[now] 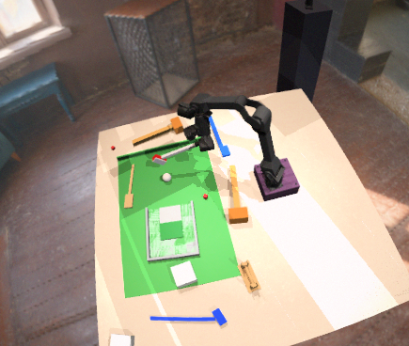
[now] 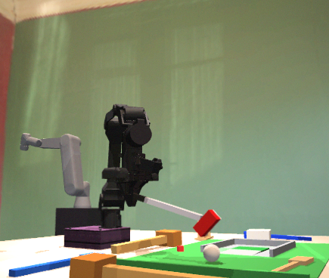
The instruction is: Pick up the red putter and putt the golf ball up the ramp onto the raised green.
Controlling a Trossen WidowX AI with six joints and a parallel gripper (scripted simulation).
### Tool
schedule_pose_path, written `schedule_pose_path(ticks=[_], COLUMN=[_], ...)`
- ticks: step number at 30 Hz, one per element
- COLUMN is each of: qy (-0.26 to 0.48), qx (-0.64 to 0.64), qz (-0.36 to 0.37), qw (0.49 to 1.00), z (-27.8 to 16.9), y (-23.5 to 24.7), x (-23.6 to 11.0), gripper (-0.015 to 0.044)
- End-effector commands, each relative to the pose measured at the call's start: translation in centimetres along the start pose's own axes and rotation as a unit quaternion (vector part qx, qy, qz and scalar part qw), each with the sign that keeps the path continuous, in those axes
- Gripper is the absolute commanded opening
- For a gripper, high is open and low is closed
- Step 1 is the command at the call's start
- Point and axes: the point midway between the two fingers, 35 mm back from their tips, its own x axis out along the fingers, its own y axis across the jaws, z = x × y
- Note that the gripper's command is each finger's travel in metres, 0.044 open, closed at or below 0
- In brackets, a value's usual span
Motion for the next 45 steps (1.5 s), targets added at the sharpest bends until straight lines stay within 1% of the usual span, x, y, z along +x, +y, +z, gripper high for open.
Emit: schedule_pose_path(ticks=[1, 5, 13, 20, 36, 45], qy=[-0.003, -0.003, -0.003, -0.003, -0.003, -0.001], qx=[0.014, 0.014, 0.014, 0.014, 0.014, 0.012], qz=[-0.004, -0.004, -0.004, -0.004, -0.004, -0.002], qw=[1.0, 1.0, 1.0, 1.0, 1.0, 1.0], z=[-0.2, -0.2, -0.2, -0.2, -0.2, -0.2], y=[-0.7, -0.7, -0.7, -0.7, -0.7, -0.7], x=[-0.4, 0.3, 3.5, 4.0, 6.5, 6.2], gripper=[0.0, 0.0, 0.0, 0.0, 0.0, 0.0])
